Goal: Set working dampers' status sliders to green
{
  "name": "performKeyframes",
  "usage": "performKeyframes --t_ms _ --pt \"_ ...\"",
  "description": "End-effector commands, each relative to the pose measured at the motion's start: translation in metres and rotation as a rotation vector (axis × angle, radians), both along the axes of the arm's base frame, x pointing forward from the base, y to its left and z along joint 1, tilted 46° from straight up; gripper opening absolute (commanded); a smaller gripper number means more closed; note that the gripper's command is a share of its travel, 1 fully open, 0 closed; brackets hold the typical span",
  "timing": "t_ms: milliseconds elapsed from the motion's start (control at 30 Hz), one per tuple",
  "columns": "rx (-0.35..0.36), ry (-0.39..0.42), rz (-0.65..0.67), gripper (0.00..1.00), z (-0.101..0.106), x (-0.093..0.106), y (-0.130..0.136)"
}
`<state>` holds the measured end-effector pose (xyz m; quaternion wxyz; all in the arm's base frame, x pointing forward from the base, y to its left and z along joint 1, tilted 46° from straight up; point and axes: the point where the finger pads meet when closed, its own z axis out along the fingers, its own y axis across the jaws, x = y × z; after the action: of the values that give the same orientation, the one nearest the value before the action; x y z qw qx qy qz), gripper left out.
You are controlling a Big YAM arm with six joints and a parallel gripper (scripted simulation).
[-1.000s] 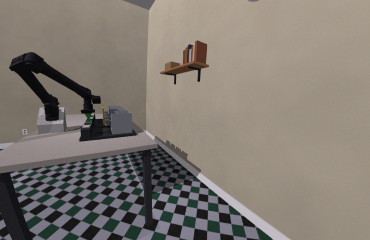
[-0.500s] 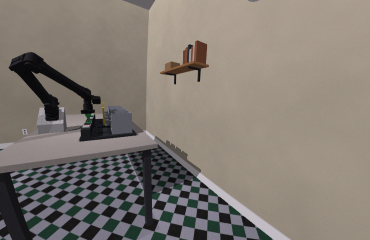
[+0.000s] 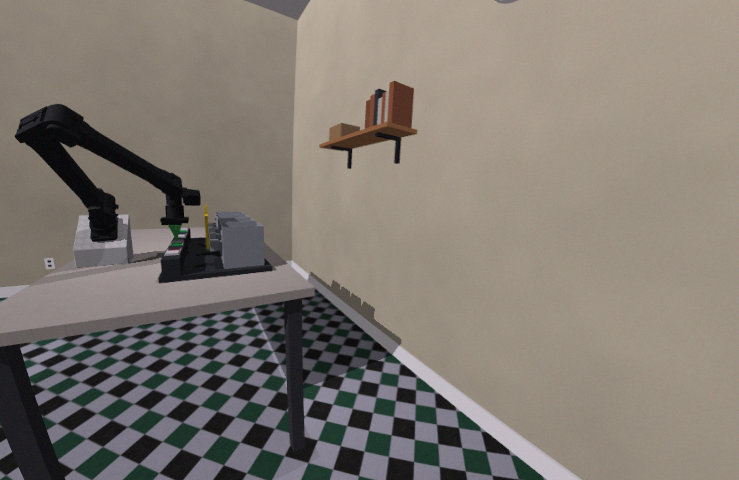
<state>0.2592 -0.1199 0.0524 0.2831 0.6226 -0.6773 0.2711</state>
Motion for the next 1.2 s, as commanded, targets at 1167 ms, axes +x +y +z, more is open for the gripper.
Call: performKeyframes --t_ms 1167 --pt "0.008 -0.208 -0.162 0.00 0.044 0.023 0.009"
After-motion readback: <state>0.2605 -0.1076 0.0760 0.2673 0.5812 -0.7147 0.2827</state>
